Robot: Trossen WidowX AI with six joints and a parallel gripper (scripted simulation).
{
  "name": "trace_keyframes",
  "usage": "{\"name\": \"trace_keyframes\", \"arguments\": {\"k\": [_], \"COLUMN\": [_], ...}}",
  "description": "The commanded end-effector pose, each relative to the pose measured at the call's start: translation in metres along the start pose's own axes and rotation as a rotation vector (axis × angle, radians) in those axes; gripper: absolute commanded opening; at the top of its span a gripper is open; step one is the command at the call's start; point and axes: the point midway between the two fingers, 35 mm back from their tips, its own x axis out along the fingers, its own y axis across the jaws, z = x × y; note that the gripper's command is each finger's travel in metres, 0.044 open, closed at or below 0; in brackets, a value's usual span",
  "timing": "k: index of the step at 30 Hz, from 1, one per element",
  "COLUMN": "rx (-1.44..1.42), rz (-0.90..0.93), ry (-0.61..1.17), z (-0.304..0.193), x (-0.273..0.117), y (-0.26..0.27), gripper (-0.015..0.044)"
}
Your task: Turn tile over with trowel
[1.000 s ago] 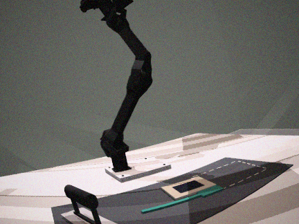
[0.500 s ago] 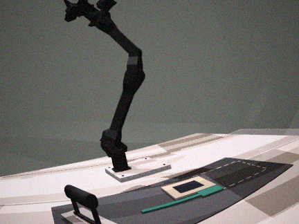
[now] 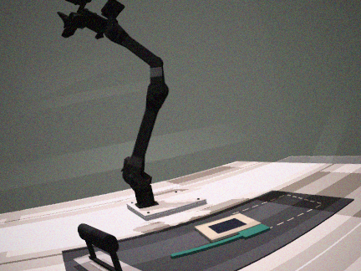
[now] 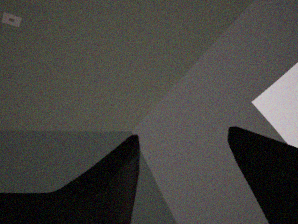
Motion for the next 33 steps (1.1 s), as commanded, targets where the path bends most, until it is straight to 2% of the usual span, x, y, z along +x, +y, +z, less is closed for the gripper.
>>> {"name": "trace_keyframes", "arguments": {"k": [1,18,33], "rx": [0.045,0.424,0.656], "rz": [0.046,0.316,0.611], "ry": [-0.079,-0.388,-0.693], "z": [0.021,0.14,0.284], "x": [0.01,0.045,0.028], "y": [0.021,0.095,0.126], "gripper": [0.027,0.027,0.027]}}
